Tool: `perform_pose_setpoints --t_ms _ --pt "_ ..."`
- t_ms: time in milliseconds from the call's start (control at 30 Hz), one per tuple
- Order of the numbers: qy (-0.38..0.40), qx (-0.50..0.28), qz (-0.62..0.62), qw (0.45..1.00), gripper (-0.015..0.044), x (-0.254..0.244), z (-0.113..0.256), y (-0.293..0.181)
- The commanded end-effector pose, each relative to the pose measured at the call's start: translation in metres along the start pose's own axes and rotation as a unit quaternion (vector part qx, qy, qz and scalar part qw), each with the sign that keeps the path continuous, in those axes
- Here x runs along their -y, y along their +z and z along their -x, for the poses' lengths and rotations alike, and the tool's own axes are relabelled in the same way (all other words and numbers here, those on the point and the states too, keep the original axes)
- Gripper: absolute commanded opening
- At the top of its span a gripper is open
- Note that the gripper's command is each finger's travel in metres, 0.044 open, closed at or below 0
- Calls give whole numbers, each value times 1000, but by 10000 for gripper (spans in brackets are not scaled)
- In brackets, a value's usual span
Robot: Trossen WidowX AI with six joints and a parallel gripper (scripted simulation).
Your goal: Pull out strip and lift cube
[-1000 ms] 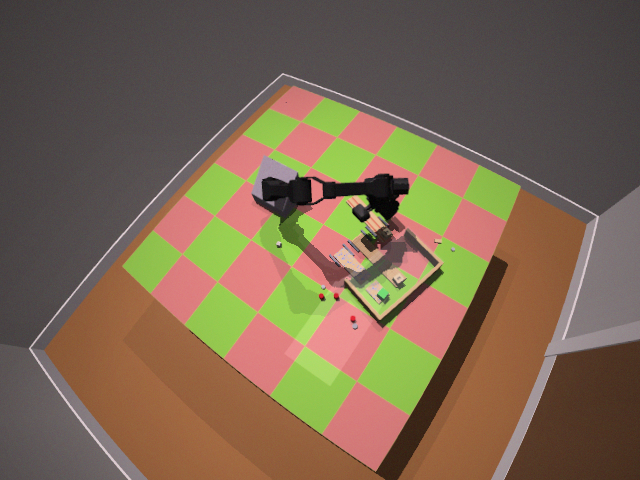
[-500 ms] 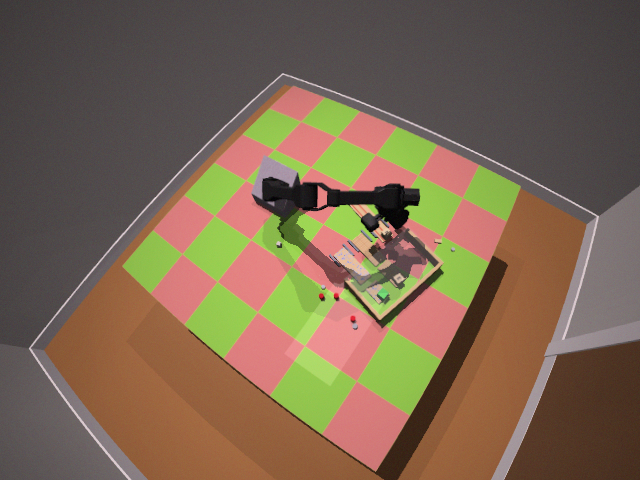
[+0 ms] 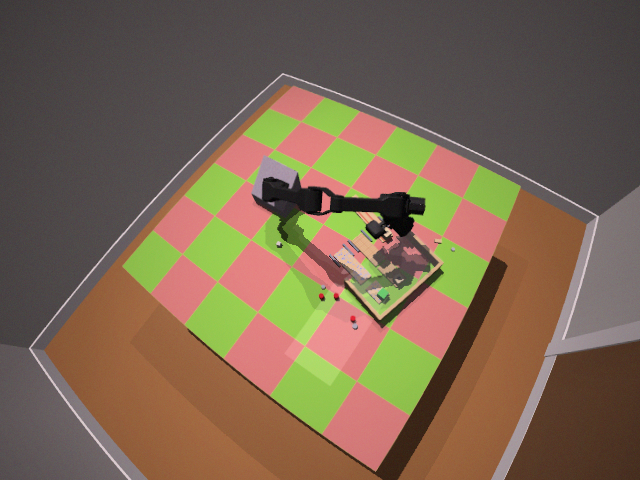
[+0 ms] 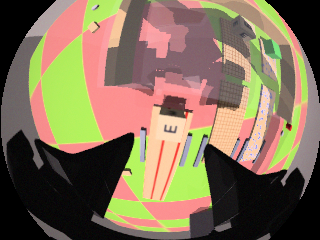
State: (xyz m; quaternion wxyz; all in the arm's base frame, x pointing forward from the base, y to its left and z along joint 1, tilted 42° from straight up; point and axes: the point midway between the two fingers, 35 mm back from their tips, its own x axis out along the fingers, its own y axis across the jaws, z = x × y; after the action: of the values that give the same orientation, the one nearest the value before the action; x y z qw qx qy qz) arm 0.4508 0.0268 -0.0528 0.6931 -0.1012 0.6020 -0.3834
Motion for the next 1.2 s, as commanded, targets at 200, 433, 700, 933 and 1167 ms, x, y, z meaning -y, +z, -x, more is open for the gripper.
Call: perform_pose_setpoints --t_ms 200,433,700,933,1167 --pt "-5 -2 4 1000 250 0 -22 0" --pt "-5 -2 4 1000 250 0 -33 0" --pt "-6 -2 4 1000 250 0 -46 0" --pt "-6 -2 4 1000 250 1 -55 -1" --pt "-3 -2 1 1000 224 0 -52 0"
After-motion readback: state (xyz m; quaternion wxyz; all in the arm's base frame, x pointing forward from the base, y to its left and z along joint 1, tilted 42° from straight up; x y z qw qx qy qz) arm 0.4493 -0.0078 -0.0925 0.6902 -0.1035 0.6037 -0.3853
